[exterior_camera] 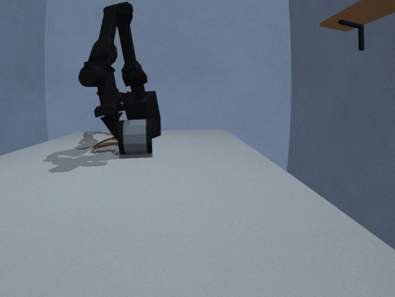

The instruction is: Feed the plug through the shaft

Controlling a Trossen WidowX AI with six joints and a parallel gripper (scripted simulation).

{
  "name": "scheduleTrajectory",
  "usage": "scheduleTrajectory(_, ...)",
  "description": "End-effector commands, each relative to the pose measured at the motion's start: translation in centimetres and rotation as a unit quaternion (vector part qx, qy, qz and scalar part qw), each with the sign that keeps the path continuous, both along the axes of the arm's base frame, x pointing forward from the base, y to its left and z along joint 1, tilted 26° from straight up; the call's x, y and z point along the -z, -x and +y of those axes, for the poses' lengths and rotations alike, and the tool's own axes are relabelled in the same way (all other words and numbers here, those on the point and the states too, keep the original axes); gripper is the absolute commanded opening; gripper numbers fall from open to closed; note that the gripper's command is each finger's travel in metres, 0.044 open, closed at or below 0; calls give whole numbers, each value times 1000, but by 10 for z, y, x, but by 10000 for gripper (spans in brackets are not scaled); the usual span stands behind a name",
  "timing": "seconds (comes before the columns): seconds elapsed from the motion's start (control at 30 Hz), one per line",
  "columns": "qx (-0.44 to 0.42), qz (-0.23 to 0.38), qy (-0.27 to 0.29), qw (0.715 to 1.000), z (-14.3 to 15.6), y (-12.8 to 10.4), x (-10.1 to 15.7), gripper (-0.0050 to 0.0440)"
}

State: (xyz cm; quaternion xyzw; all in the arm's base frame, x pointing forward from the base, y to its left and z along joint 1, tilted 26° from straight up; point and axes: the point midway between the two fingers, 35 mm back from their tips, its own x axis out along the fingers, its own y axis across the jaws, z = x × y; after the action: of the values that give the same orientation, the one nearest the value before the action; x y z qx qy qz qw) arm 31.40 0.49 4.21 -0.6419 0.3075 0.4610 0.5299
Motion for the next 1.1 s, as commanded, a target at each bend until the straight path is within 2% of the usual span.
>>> scheduleTrajectory(0.0,0,0,0,1000,0,0,0,100)
scheduleTrajectory(0.17,0,0,0,1000,-2,0,-1,100)
scheduleTrajectory(0.33,2,-1,2,1000,-28,-3,-11,100)
scheduleTrajectory(0.5,2,0,2,1000,-18,-3,-2,100)
scheduleTrajectory(1.07,2,-1,2,1000,-12,-5,6,100)
